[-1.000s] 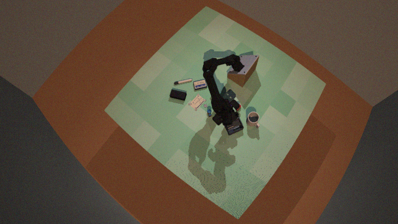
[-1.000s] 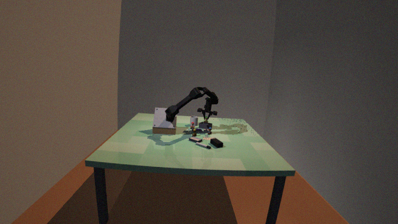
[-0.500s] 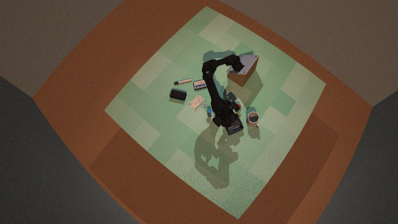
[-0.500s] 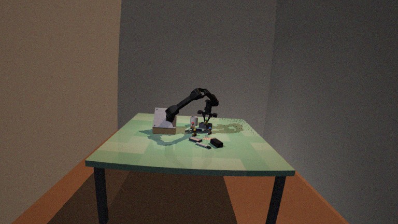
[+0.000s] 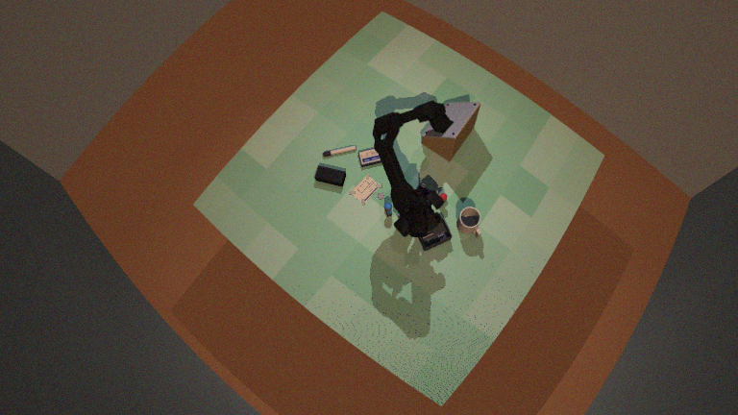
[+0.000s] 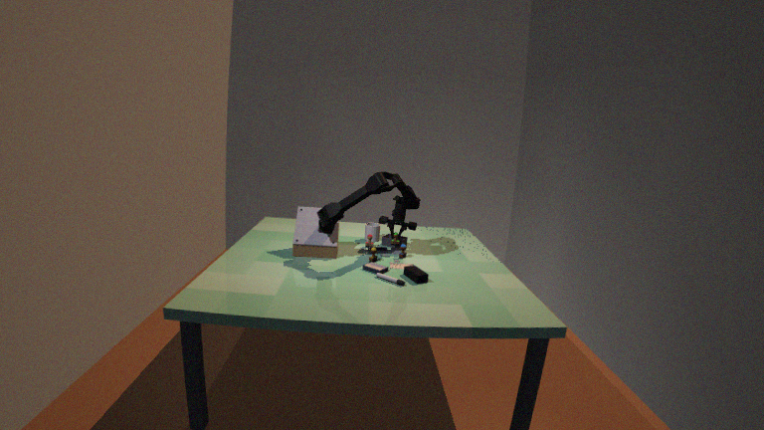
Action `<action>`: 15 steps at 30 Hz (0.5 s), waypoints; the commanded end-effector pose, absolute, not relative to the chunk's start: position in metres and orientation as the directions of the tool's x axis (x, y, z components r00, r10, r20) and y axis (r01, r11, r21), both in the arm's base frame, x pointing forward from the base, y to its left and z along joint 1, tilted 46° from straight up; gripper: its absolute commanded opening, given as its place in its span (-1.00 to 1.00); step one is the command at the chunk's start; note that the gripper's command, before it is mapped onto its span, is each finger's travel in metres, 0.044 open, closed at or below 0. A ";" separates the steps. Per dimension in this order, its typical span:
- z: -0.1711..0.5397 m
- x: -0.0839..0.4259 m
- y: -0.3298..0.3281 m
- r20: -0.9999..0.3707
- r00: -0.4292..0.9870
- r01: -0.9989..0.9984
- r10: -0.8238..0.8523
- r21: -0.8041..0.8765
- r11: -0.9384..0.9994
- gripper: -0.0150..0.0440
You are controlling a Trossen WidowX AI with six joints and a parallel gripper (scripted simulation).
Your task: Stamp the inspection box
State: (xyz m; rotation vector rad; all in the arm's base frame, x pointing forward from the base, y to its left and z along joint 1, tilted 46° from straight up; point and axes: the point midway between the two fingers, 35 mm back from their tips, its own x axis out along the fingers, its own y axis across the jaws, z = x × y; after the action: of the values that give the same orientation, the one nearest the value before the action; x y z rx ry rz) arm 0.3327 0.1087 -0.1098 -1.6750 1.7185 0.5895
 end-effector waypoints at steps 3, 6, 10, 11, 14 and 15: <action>-0.118 0.333 0.099 -0.715 0.034 -0.990 -0.698 -0.122 0.077 -0.49; -0.121 0.333 0.095 -0.715 0.034 -0.990 -0.698 -0.122 0.077 -0.49; -0.125 0.333 0.091 -0.715 0.034 -0.989 -0.699 -0.122 0.077 -0.49; -0.125 0.333 0.091 -0.715 0.034 -0.989 -0.699 -0.122 0.077 -0.49; -0.123 0.334 0.094 -0.718 0.034 -0.989 -0.695 -0.124 0.081 -0.40; -0.123 0.334 0.094 -0.718 0.034 -0.989 -0.695 -0.124 0.081 -0.31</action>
State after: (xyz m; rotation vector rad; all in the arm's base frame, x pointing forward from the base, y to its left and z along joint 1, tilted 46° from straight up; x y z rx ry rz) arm 0.3335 0.0932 -0.1234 -1.6753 1.7245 0.5878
